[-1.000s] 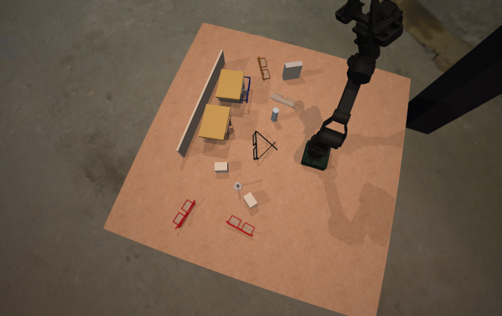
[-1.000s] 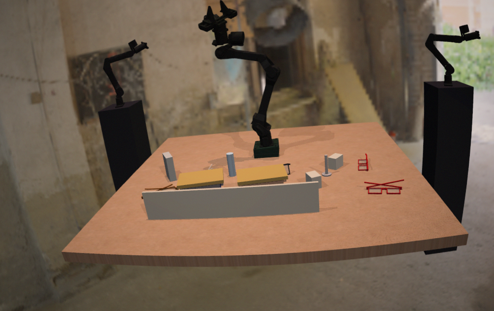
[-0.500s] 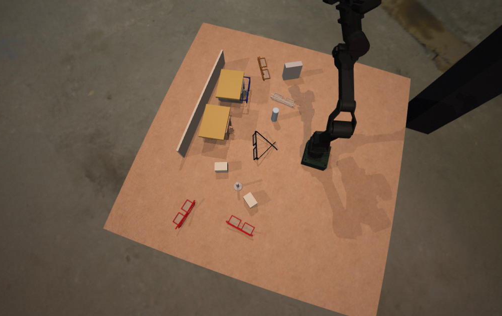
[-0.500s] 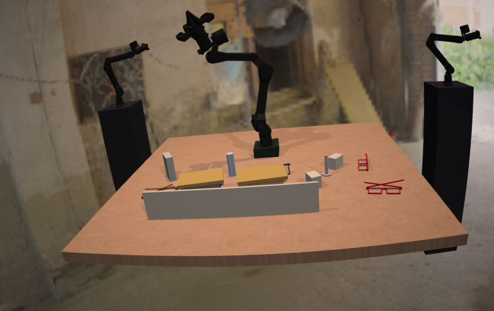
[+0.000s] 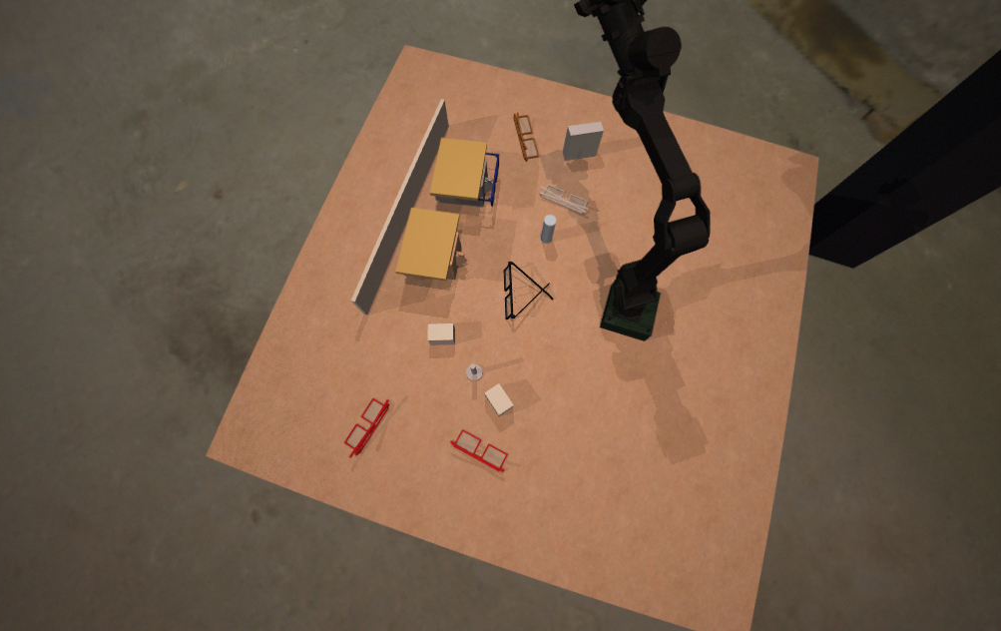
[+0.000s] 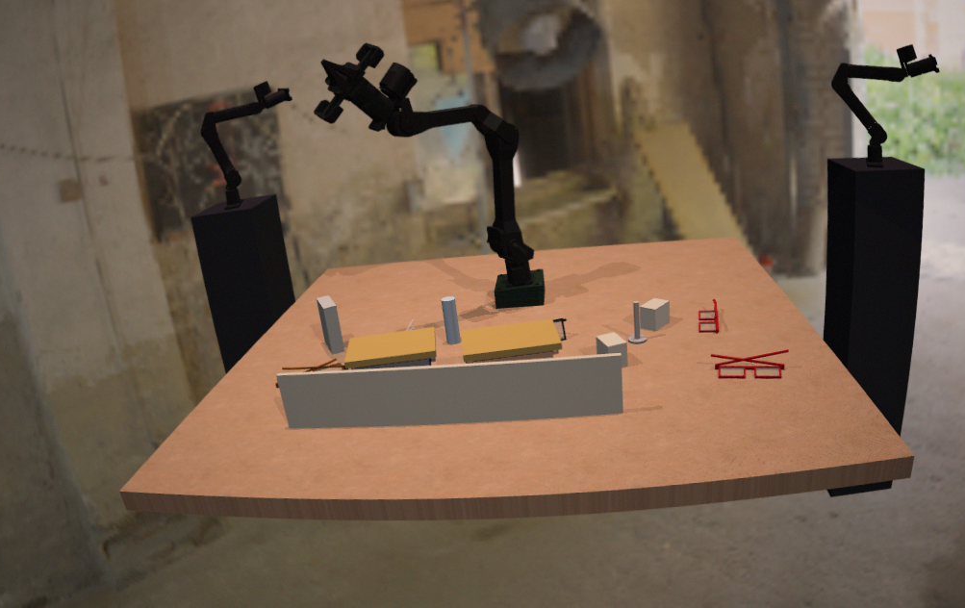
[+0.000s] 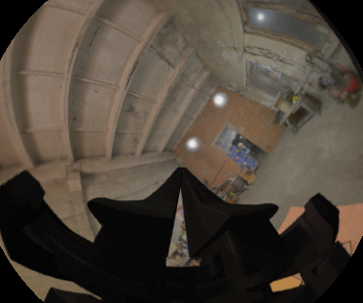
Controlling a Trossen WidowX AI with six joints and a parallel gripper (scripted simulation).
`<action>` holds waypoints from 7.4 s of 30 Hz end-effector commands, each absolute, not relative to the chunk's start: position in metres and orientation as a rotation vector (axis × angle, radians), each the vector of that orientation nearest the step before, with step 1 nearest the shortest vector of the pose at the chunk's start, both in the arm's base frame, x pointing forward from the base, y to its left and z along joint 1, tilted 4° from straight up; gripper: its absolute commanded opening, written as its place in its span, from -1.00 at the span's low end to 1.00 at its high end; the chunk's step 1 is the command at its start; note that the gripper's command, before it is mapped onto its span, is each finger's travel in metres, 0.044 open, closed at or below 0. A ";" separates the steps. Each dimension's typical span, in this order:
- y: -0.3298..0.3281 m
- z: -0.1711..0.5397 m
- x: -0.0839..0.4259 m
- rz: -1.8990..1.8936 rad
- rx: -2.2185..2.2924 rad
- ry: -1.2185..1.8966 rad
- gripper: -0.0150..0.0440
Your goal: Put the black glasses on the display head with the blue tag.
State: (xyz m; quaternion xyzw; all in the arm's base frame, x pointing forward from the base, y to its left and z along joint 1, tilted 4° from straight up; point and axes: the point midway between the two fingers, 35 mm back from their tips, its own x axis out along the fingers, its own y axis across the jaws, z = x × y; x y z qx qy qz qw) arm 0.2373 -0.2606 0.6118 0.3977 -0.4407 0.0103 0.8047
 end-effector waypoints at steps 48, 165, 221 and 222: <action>0.154 0.123 0.421 0.991 -1.225 0.986 -0.49; 0.195 0.038 0.396 1.372 -1.538 1.007 -0.49; 0.201 0.040 0.414 1.371 -1.538 1.006 -0.49; 0.201 0.040 0.415 1.371 -1.538 1.006 -0.49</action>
